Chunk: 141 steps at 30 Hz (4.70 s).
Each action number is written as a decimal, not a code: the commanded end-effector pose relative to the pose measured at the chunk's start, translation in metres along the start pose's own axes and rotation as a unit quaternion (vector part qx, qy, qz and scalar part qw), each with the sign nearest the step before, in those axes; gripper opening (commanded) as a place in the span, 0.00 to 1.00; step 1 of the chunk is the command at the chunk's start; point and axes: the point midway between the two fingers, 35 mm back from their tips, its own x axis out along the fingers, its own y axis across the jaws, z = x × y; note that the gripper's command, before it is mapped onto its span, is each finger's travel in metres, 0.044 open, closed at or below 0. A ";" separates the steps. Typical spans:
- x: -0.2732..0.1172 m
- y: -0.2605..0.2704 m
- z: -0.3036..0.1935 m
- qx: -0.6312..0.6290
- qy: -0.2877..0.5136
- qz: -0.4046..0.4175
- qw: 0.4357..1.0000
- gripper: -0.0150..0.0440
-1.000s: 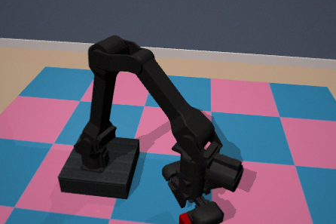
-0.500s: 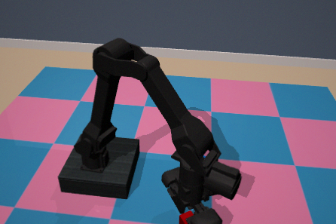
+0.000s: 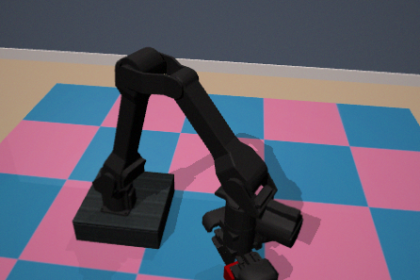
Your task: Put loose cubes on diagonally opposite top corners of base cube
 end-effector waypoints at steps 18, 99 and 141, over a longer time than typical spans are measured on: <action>-0.065 -0.004 0.003 -0.001 -0.004 -0.004 1.000 0.43; -0.093 0.146 0.129 0.737 -0.004 0.008 0.676 0.43; -0.033 0.152 0.132 0.752 -0.004 0.008 0.659 0.43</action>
